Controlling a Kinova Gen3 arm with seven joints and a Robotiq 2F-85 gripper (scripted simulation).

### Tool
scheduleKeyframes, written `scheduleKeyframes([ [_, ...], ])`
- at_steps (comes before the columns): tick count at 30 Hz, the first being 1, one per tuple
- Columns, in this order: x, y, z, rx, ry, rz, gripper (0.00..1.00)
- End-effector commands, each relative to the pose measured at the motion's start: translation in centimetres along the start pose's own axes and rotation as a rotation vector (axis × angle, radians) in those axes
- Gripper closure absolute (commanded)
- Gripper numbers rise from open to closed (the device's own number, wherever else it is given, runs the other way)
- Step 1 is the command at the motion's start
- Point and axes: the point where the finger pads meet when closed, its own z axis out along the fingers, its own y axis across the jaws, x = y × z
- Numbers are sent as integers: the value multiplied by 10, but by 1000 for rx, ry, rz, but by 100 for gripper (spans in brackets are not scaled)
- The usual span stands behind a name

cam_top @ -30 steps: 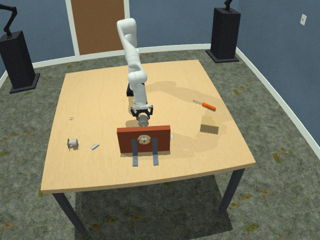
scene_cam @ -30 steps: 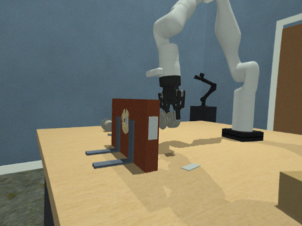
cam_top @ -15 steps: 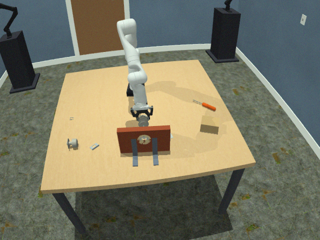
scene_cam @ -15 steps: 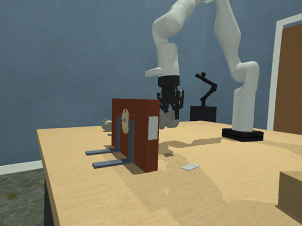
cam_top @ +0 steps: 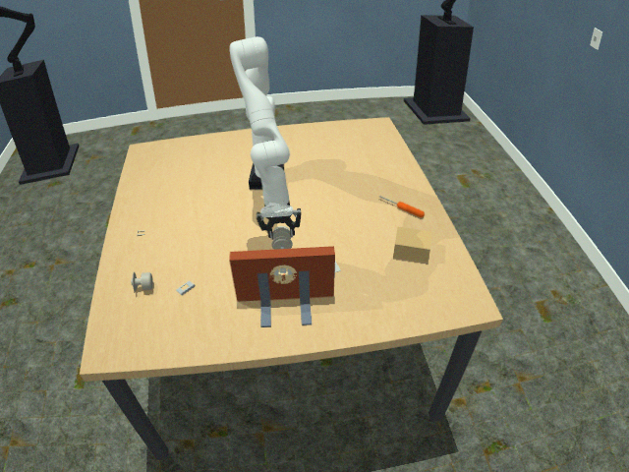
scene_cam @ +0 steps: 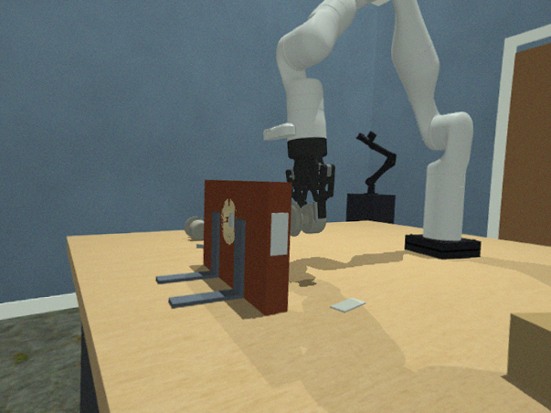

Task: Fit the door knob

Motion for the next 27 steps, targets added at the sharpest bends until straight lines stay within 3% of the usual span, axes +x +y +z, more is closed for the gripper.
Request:
scheduleKeyframes([
  [1,2,0,-1,0,2,0,37],
  [27,7,0,-1,0,2,0,37],
])
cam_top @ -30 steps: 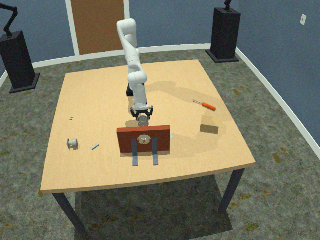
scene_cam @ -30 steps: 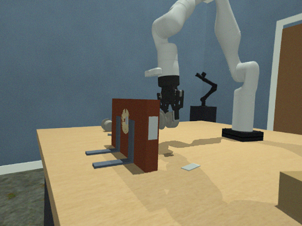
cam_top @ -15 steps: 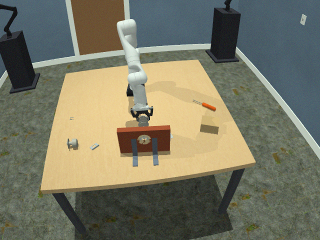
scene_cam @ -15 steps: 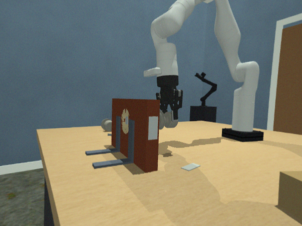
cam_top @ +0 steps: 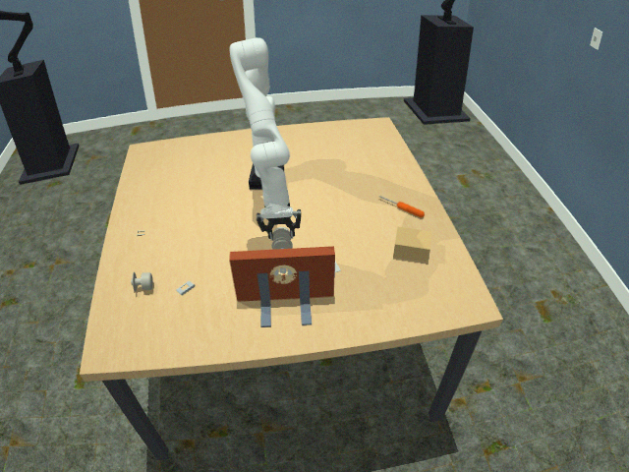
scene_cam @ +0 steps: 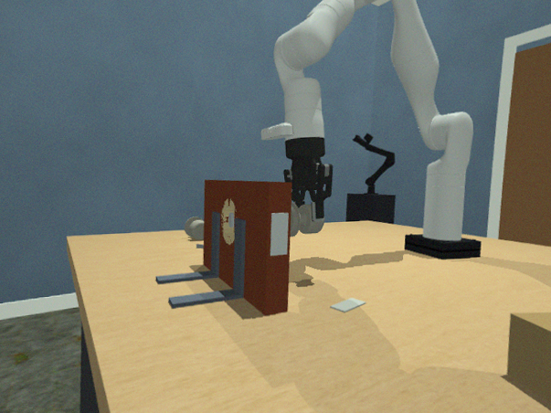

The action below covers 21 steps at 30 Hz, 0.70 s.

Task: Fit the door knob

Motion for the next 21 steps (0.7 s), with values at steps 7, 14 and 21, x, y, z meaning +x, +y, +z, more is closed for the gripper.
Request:
scheduleKeyframes([
  [7,4,0,-1,0,2,0,37],
  [14,4,0,-1,0,2,0,37],
  [21,5,0,-1,0,2,0,37],
])
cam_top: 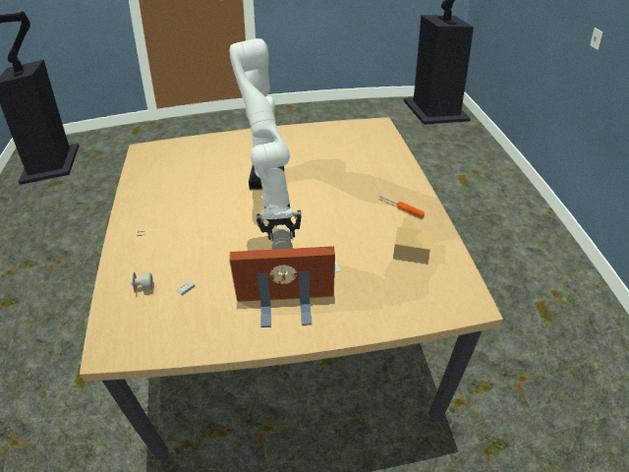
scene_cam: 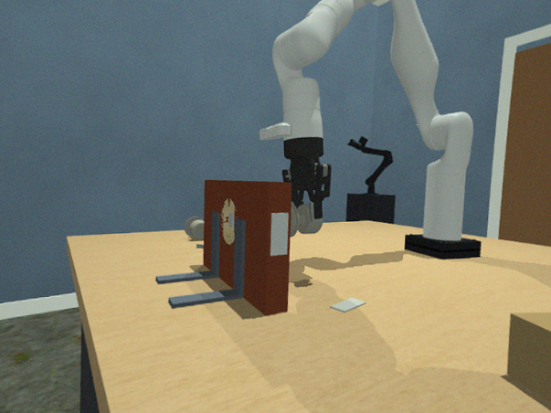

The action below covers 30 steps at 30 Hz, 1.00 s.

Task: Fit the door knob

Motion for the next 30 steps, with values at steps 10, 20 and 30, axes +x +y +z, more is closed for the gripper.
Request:
scheduleKeyframes([
  [10,5,0,-1,0,2,0,37],
  [20,5,0,-1,0,2,0,37],
  [30,6,0,-1,0,2,0,37],
])
